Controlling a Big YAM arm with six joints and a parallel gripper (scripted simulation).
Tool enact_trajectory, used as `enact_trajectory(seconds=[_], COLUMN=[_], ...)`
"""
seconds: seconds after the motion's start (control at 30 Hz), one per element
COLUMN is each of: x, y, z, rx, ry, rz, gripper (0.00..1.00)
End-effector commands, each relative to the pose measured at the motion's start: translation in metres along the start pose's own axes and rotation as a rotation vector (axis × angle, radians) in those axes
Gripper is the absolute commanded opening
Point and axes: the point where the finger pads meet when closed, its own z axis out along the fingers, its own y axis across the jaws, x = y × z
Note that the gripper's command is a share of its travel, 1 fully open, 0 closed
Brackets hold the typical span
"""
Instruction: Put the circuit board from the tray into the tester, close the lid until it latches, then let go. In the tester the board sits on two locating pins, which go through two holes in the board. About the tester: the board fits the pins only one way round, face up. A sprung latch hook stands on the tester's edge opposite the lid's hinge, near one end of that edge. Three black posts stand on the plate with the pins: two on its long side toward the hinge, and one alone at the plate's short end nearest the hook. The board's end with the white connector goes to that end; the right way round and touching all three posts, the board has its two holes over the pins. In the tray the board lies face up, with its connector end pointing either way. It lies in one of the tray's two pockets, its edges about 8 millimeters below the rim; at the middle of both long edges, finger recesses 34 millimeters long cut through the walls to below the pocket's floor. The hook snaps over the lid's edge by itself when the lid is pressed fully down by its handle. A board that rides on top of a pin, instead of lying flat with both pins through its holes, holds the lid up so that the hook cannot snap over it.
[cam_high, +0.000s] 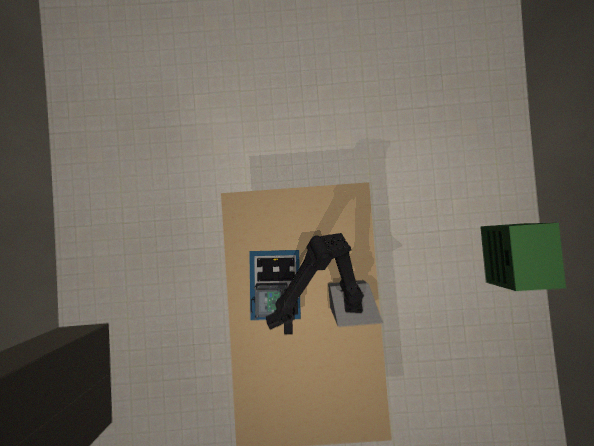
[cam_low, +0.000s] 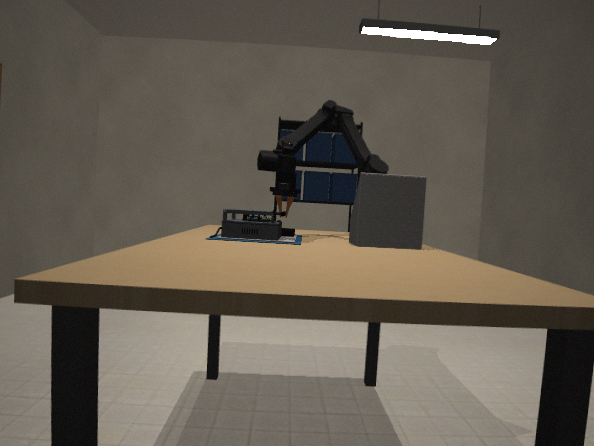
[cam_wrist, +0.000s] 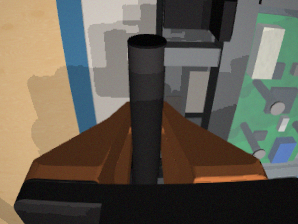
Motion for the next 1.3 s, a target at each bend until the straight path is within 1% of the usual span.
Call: enact_trajectory(seconds=[0.0, 0.47, 0.93, 1.27], x=[0.001, 0.001, 0.001, 0.002], y=[-0.008, -0.009, -0.015, -0.014], z=[0.020, 0.018, 0.009, 0.002], rx=[-0.017, -0.016, -0.009, -0.018], ry=[-0.003, -0.004, -0.009, -0.006], rz=[0.023, 0.025, 0.040, 0.041], gripper=[0.00, 0.00, 0.00, 0.00])
